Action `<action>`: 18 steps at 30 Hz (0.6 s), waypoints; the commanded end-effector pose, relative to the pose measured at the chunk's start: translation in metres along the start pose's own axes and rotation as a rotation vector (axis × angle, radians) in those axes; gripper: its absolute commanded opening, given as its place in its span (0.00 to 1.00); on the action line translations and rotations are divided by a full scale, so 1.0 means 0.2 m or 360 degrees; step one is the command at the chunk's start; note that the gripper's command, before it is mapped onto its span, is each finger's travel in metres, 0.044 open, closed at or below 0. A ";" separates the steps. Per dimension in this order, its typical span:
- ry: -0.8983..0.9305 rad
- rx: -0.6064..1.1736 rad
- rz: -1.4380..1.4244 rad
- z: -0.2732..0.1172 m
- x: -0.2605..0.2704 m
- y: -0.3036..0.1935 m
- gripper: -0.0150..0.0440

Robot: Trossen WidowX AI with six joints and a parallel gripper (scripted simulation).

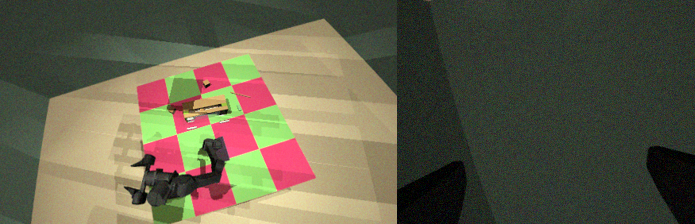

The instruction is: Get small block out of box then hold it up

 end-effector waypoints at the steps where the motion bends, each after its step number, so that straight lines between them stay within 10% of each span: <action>1: 0.0005 -0.0003 0.0002 0.00 0.00 0.00 0.93; 18: 0.0885 -0.0408 0.0425 0.53 0.78 0.51 0.93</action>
Point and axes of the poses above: the point midway between the two fingers, 35 mm back from their tips, its own z axis out along the fingers, its own x axis across the jaws, y = z × x, the point moved 1 cm from there along -z, back along the fingers, and after that the axes turned 1 degree about z, right-handed, at the moved point
